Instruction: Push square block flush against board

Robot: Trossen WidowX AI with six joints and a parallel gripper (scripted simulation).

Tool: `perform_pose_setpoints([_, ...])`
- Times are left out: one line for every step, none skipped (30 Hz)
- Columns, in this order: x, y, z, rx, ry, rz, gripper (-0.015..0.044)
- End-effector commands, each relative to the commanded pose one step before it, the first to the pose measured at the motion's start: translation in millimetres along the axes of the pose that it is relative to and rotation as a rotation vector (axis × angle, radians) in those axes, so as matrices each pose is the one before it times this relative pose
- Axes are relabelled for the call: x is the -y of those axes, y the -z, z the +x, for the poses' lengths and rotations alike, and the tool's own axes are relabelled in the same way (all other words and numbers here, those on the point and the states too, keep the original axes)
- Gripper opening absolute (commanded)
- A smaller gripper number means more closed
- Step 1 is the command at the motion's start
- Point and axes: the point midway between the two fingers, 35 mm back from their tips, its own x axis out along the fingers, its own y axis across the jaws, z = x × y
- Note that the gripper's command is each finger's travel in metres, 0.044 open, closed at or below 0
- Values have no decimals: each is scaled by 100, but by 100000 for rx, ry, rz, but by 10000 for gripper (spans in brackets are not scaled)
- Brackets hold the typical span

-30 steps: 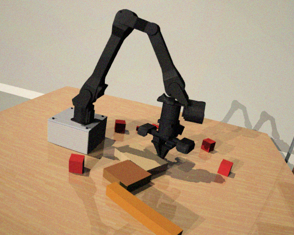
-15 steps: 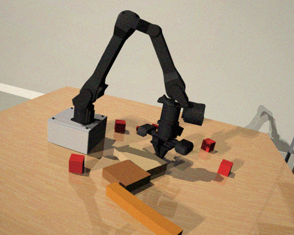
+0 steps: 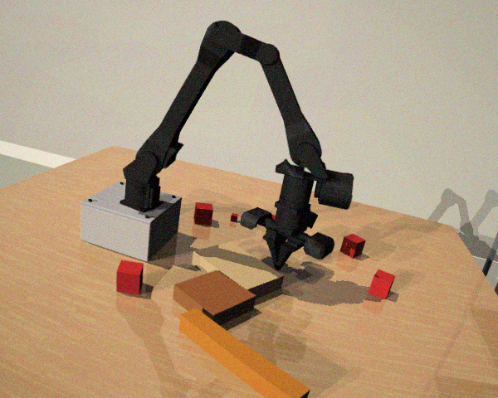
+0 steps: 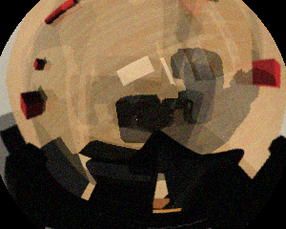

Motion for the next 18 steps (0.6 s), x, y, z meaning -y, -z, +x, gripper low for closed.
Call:
perform_pose_setpoints([187,-875,-55,-191,351,53,0])
perform_pose_setpoints([5,-166,1,14,0,0,0])
perform_pose_setpoints([4,-166,2,14,0,0,0])
perform_pose_setpoints([3,-167,2,14,0,0,0])
perform_pose_setpoints([2,-167,2,14,0,0,0])
perform_pose_setpoints([1,-167,2,14,0,0,0])
perform_pose_setpoints([0,-137,2,11,0,0,0])
perform_pose_setpoints([0,-83,1,7,0,0,0])
perform_pose_setpoints([0,-28,0,2,0,0,0])
perform_pose_setpoints([-110,488,-252,222,-274,-136,0])
perform_pose_setpoints([59,-42,-912,-39,58,24,0])
perform_pose_setpoints([40,-34,-1539,-68,91,40,0])
perform_pose_setpoints([-34,12,-1559,-72,85,40,0])
perform_pose_setpoints([-56,30,-943,-45,48,24,0])
perform_pose_setpoints([-25,14,-315,-15,15,8,0])
perform_pose_setpoints([0,0,0,0,0,0,0])
perform_pose_setpoints([0,0,0,0,0,0,0])
perform_pose_setpoints([0,0,0,0,0,0,0])
